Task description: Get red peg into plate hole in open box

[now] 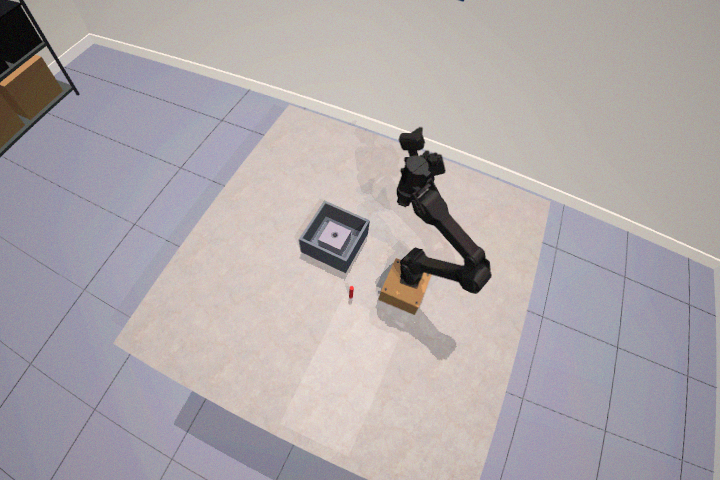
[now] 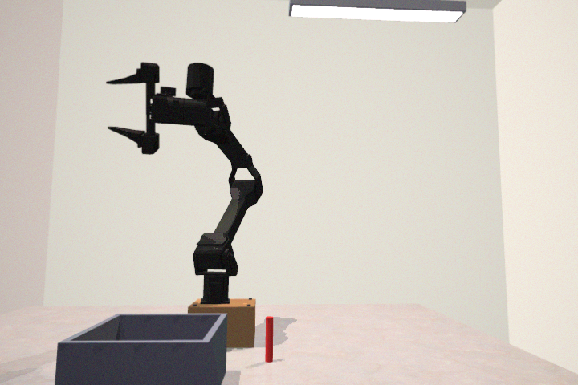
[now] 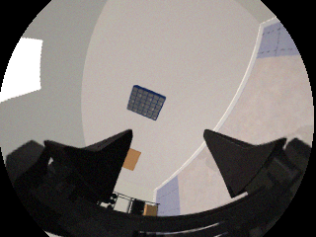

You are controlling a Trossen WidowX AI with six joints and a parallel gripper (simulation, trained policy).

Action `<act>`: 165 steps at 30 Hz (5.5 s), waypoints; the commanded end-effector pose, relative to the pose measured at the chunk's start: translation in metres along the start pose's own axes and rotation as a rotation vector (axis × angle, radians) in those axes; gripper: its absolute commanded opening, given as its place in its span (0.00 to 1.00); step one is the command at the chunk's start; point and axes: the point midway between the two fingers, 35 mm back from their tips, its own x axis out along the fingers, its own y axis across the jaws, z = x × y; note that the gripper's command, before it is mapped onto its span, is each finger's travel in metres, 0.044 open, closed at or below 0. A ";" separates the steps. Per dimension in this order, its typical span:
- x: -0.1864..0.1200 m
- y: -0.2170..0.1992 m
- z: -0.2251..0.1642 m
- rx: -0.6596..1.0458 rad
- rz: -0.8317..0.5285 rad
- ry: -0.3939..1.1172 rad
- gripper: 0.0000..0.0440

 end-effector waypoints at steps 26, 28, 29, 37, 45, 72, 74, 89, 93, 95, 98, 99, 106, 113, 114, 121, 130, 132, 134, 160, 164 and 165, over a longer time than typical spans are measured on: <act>-0.053 -0.062 -0.167 -0.794 -0.039 0.623 1.00; -0.061 -0.068 -0.175 -0.845 -0.038 0.670 1.00; -0.065 -0.072 -0.180 -0.870 -0.038 0.694 1.00; -0.105 -0.099 -0.207 -1.068 -0.038 0.887 1.00; -0.153 -0.132 -0.222 -1.256 -0.064 1.084 1.00; -0.284 -0.252 -0.204 -1.727 -0.343 1.441 1.00; -0.287 -0.260 -0.205 -1.744 -0.354 1.446 1.00; -0.306 -0.319 -0.230 -1.753 -0.361 1.502 1.00; -0.309 -0.335 -0.239 -1.733 -0.350 1.514 1.00; -0.309 -0.344 -0.243 -1.722 -0.343 1.519 1.00; -0.310 -0.354 -0.249 -1.709 -0.334 1.527 1.00; -0.309 -0.357 -0.251 -1.706 -0.331 1.529 1.00; -0.308 -0.378 -0.255 -1.713 -0.343 1.538 0.69; -0.306 -0.389 -0.254 -1.737 -0.382 1.525 0.27; -0.306 -0.390 -0.254 -1.742 -0.388 1.523 0.21; -0.301 -0.380 -0.257 -1.762 -0.375 1.486 0.00; -0.293 -0.343 -0.262 -1.735 -0.319 1.443 0.00; -0.290 -0.334 -0.263 -1.729 -0.309 1.434 0.00; -0.288 -0.325 -0.263 -1.723 -0.300 1.424 0.00; -0.210 -0.232 -0.294 -1.508 -0.362 1.291 0.00; -0.192 -0.231 -0.302 -1.489 -0.383 1.283 0.00; -0.188 -0.231 -0.304 -1.485 -0.387 1.283 0.00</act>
